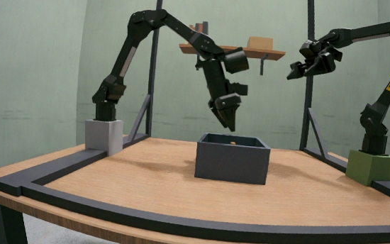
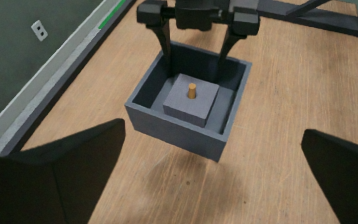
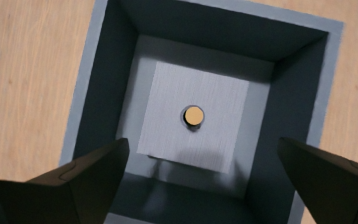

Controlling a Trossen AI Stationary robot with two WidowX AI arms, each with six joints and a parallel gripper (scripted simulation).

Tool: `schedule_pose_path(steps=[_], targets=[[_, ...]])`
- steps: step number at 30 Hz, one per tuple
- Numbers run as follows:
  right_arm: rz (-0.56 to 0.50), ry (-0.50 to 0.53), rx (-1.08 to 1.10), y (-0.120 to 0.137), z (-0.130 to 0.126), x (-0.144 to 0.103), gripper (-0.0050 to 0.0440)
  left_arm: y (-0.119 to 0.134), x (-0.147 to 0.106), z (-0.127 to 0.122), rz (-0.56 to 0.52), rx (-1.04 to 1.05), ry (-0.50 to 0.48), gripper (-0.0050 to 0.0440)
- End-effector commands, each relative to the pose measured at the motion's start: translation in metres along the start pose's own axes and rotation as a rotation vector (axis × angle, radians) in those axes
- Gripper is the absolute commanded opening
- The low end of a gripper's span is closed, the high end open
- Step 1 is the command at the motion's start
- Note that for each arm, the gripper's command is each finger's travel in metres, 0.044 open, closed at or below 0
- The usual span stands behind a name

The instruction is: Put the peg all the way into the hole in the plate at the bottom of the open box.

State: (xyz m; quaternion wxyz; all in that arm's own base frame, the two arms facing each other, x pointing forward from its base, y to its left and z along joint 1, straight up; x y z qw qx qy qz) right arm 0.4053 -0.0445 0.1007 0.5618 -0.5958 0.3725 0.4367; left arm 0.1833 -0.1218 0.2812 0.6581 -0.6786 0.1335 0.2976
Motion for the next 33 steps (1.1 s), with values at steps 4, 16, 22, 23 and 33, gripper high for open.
schedule_pose_path(steps=[4, 16, 22, 23, 33], targets=[[-0.046, 0.064, 0.161, -0.0087, 0.0045, -0.0235, 0.0440, -0.0034, -0.0027, 0.0003, -0.007, -0.013, 0.008, 0.0440], [-0.035, 0.079, 0.218, -0.0075, 0.0045, -0.0202, 0.0440, -0.0034, -0.0027, 0.0003, -0.007, -0.013, 0.008, 0.0440], [-0.034, 0.076, 0.214, -0.0074, 0.0047, -0.0194, 0.0440, -0.0034, -0.0027, 0.0003, -0.007, -0.013, 0.008, 0.0440], [-0.034, 0.076, 0.214, -0.0074, 0.0047, -0.0194, 0.0440, -0.0034, -0.0027, 0.0003, -0.007, -0.013, 0.008, 0.0440], [-0.034, 0.076, 0.214, -0.0074, 0.0047, -0.0194, 0.0440, -0.0034, -0.0027, 0.0003, -0.007, -0.013, 0.008, 0.0440]])
Point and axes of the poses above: on each arm, the point midway between the two fingers, 35 mm back from their tips, its own x axis out along the fingers, its own z axis across the jaws, y = z × x, the point moved 6 cm from there along -x, back along the fingers, and after that the axes turned 3 degrees about x, right-handed, at the moved point
